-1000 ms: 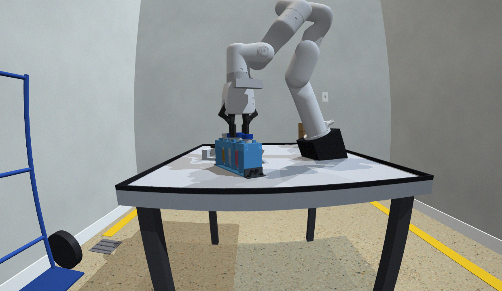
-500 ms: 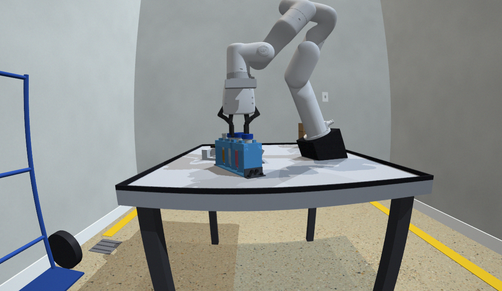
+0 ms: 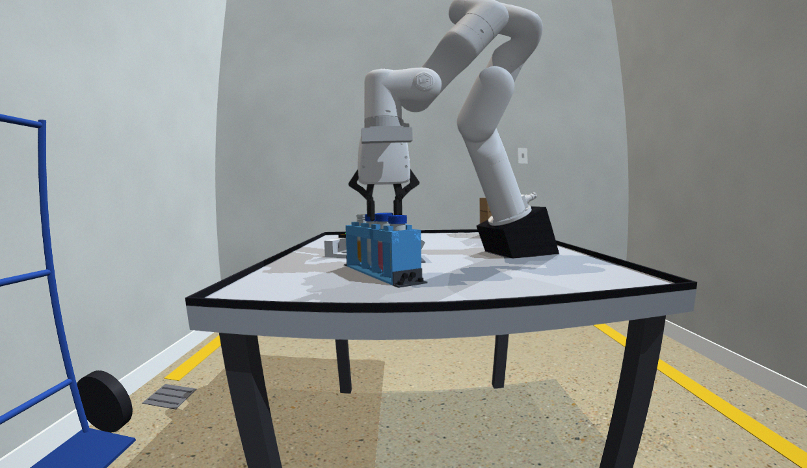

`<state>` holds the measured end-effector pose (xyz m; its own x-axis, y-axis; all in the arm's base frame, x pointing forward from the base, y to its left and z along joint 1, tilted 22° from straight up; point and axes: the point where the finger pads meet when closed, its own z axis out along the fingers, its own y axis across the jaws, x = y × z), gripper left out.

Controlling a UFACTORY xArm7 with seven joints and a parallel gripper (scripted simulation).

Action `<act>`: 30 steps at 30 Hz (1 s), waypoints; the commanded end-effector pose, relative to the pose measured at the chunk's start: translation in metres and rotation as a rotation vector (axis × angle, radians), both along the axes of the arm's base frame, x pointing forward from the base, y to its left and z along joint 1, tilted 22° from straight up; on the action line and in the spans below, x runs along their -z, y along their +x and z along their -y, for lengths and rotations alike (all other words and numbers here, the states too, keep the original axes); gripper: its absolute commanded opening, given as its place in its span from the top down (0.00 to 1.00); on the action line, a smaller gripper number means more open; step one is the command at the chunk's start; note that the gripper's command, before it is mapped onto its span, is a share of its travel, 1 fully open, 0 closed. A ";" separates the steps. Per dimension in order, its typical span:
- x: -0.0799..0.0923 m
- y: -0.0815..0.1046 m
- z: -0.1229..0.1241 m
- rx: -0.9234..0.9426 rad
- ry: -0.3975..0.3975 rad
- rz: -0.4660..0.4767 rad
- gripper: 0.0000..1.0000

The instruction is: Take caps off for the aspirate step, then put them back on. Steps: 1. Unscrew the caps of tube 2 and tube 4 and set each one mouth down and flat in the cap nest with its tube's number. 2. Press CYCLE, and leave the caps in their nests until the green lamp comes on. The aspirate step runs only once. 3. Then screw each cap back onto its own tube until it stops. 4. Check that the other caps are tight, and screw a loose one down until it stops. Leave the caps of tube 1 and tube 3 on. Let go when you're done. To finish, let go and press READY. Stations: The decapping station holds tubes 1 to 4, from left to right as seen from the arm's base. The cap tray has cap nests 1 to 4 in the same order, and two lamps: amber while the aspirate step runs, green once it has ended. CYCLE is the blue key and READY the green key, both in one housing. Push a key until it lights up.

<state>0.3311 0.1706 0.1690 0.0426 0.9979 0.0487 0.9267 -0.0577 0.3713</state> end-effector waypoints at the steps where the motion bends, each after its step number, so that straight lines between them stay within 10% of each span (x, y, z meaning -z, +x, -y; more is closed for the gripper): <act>1: -0.002 0.000 -0.001 -0.137 -0.053 0.007 0.54; 30: -0.002 0.000 -0.001 -1.063 -0.428 0.037 0.54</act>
<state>0.3308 0.1708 0.1697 -0.7176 0.6354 -0.2852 0.5857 0.7721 0.2466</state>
